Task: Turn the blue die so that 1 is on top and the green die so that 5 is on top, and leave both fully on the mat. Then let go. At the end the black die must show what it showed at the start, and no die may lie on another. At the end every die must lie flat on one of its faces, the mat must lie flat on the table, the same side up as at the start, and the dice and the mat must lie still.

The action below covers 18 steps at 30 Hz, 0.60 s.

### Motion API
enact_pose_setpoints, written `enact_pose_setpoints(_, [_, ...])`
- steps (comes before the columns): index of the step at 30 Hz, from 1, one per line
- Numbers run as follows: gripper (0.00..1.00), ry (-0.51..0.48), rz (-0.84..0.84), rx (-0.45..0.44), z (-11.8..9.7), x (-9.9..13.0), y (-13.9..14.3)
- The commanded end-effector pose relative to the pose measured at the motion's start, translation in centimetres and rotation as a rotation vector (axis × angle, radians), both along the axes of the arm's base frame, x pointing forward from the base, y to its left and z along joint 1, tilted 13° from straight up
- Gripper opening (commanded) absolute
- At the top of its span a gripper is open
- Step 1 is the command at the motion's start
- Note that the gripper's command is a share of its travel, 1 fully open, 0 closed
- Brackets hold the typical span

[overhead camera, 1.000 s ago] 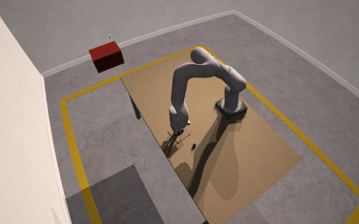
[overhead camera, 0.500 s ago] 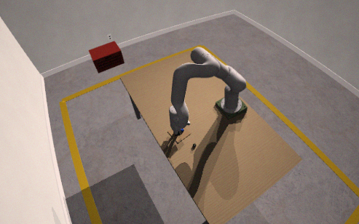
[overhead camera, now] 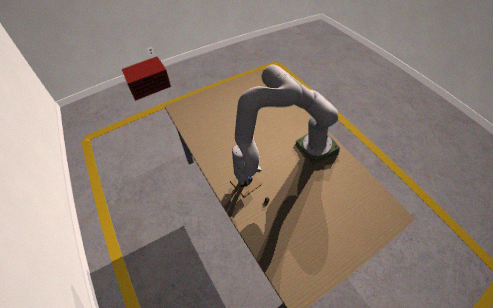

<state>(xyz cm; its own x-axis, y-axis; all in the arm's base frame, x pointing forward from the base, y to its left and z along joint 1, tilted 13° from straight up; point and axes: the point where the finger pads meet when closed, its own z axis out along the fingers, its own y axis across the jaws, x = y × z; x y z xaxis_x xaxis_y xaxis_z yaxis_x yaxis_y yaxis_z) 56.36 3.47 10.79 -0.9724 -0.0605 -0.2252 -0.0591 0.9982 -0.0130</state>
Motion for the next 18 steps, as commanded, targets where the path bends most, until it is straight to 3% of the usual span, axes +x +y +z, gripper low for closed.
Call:
enact_pose_setpoints(1, [0.15,-0.002,0.000,0.000,0.08,0.07,0.01])
enact_pose_setpoints(18, [0.32,-0.002,0.000,0.000,0.08,0.07,0.01])
